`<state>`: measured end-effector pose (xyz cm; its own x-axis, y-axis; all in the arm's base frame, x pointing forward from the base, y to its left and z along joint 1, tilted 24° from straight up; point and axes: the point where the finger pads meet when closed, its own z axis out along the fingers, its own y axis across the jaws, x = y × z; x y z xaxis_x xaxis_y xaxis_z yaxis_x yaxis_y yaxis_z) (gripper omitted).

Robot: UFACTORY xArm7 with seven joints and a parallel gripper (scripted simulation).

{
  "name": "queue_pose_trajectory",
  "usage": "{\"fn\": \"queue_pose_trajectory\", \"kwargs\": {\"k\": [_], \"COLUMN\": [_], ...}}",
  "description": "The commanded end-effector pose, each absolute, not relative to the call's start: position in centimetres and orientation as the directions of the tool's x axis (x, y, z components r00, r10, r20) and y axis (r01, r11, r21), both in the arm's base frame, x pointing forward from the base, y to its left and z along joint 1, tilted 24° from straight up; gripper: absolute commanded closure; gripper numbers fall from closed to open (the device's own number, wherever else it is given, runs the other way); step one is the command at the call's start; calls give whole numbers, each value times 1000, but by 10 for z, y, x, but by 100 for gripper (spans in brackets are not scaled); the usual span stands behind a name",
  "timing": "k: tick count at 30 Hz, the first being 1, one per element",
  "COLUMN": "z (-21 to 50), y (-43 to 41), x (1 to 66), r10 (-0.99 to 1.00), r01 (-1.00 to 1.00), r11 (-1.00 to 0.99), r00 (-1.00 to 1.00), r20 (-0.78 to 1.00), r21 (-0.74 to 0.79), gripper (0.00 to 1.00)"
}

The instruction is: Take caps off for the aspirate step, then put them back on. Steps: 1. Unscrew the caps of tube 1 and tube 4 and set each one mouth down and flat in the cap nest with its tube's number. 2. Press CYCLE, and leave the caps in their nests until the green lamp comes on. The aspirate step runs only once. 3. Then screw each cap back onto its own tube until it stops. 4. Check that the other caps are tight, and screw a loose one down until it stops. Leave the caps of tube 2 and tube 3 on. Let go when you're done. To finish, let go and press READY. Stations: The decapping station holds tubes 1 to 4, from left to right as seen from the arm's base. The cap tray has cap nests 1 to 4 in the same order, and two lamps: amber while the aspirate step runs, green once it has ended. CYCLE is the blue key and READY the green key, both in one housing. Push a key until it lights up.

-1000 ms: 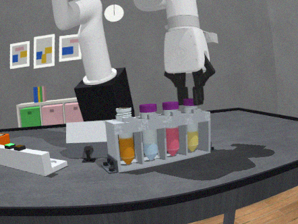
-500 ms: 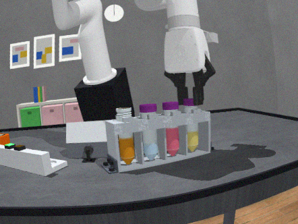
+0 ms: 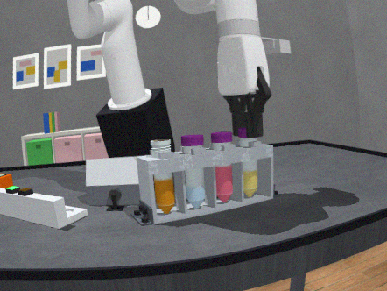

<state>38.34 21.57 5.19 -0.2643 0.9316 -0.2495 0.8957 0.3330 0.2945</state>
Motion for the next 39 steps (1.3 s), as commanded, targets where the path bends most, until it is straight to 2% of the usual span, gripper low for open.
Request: {"fn": "queue_pose_trajectory", "kwargs": {"k": [1, 9, 17, 18, 28, 31, 33, 39], "z": [53, 52, 52, 52, 52, 53, 53, 53], "y": [218, 218, 218, 218, 218, 218, 218, 218], "x": [384, 384, 384, 384, 384, 383, 383, 383], "r10": [969, 988, 988, 988, 988, 987, 987, 942], "r01": [916, 919, 919, 919, 919, 925, 925, 896], "r11": [199, -49, -49, -49, -49, 70, 70, 302], "r00": [-131, 102, 102, 102, 102, -9, -9, -228], "r20": [-210, -116, -116, -116, -116, -162, -162, -246], "r21": [349, 391, 391, 391, 391, 374, 374, 325], "gripper": [100, 100, 100, 54, 54, 54, 54, 54]}}
